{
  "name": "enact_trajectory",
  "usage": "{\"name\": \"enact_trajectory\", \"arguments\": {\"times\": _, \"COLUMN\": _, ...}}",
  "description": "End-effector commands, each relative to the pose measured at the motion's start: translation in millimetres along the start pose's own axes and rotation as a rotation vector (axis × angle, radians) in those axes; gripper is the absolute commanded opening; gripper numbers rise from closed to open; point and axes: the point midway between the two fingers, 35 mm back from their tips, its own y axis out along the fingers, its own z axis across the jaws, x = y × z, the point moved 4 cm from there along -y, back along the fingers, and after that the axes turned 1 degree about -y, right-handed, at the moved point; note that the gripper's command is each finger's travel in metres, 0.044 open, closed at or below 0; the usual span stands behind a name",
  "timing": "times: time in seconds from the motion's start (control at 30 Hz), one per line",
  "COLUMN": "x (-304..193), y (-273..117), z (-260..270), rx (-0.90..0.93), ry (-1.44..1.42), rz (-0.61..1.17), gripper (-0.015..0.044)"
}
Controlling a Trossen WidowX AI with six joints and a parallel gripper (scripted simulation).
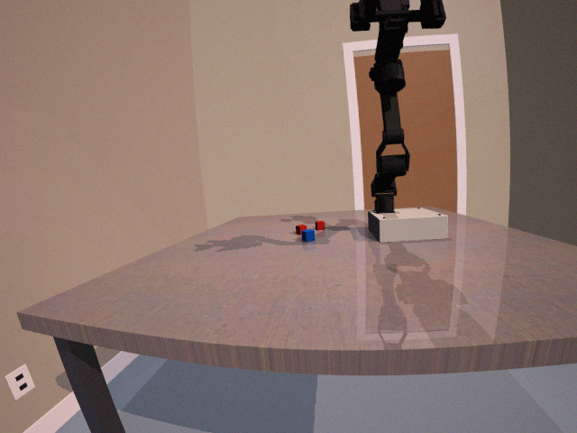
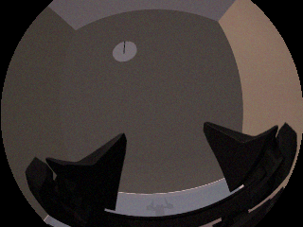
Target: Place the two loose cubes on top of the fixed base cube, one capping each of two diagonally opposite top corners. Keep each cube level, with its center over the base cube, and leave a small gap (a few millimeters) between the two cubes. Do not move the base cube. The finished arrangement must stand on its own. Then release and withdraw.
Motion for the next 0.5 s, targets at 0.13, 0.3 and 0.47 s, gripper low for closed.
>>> {"name": "enact_trajectory", "arguments": {"times": 0.13, "x": 50, "y": -16, "z": 17, "rx": 0.015, "ry": -0.140, "rz": -0.167, "gripper": 0.0269}}
{"name": "enact_trajectory", "arguments": {"times": 0.3, "x": 114, "y": -49, "z": 36, "rx": -0.005, "ry": -0.310, "rz": -0.397, "gripper": 0.0265}}
{"name": "enact_trajectory", "arguments": {"times": 0.47, "x": 175, "y": -93, "z": 50, "rx": -0.065, "ry": -0.454, "rz": -0.629, "gripper": 0.0265}}
